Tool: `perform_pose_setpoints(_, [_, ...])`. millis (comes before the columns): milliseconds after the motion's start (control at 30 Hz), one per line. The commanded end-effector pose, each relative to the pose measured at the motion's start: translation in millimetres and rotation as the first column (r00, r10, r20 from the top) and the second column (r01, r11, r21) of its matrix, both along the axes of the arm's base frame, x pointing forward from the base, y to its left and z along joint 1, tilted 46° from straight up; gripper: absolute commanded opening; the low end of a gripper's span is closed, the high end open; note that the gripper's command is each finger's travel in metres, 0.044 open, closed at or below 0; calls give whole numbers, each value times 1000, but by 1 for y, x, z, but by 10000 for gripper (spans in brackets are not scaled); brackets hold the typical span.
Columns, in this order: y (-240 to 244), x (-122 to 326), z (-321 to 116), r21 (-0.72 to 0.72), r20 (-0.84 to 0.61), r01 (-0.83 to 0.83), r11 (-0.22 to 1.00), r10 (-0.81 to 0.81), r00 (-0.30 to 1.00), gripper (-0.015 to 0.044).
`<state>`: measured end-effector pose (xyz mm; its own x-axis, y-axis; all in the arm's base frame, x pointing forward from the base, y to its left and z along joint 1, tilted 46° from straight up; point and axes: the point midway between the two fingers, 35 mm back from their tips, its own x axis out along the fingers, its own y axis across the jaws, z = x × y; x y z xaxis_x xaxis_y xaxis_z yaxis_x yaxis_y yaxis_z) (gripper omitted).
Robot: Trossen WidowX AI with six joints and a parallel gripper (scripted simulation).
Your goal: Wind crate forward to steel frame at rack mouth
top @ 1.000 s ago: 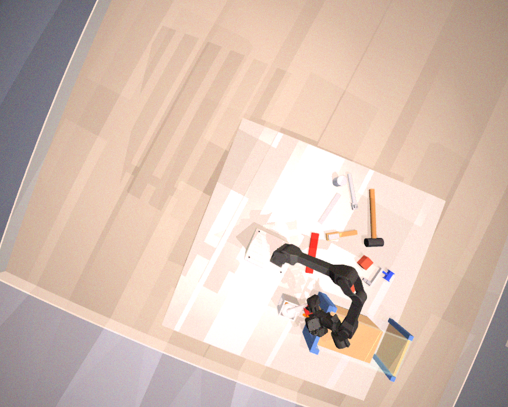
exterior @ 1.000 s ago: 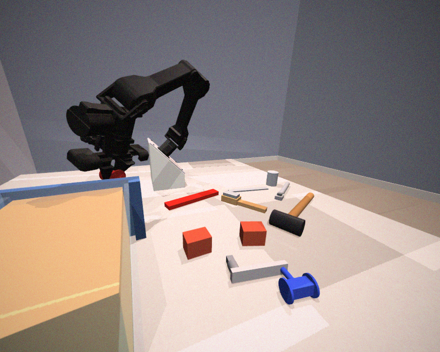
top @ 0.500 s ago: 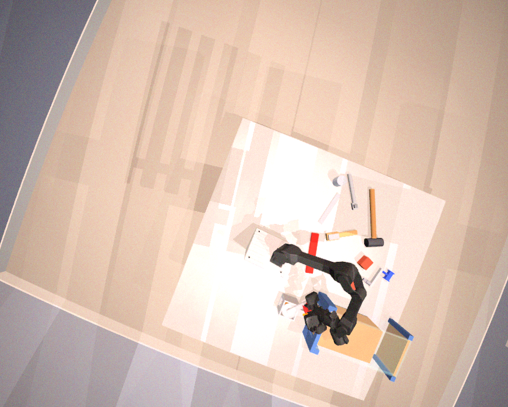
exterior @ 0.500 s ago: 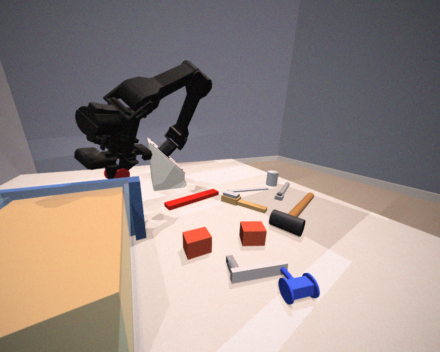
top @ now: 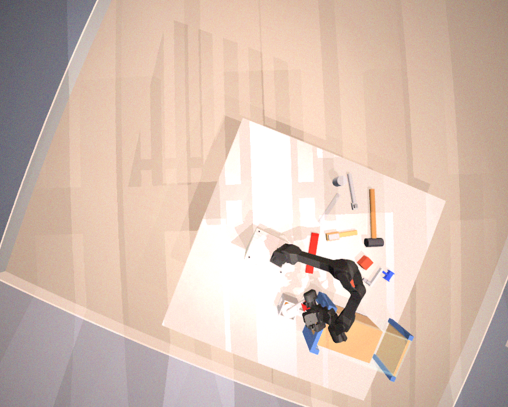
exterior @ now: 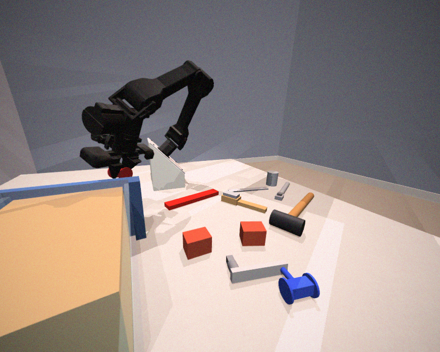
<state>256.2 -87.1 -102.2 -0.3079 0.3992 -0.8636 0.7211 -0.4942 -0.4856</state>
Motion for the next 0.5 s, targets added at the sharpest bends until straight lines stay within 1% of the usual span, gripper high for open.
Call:
perform_pose_setpoints(0, [6,-19,4,23,-46,5,1000,-3,999,0])
perform_pose_setpoints(467, [7,-35,6,23,-47,5,1000,-3,999,0])
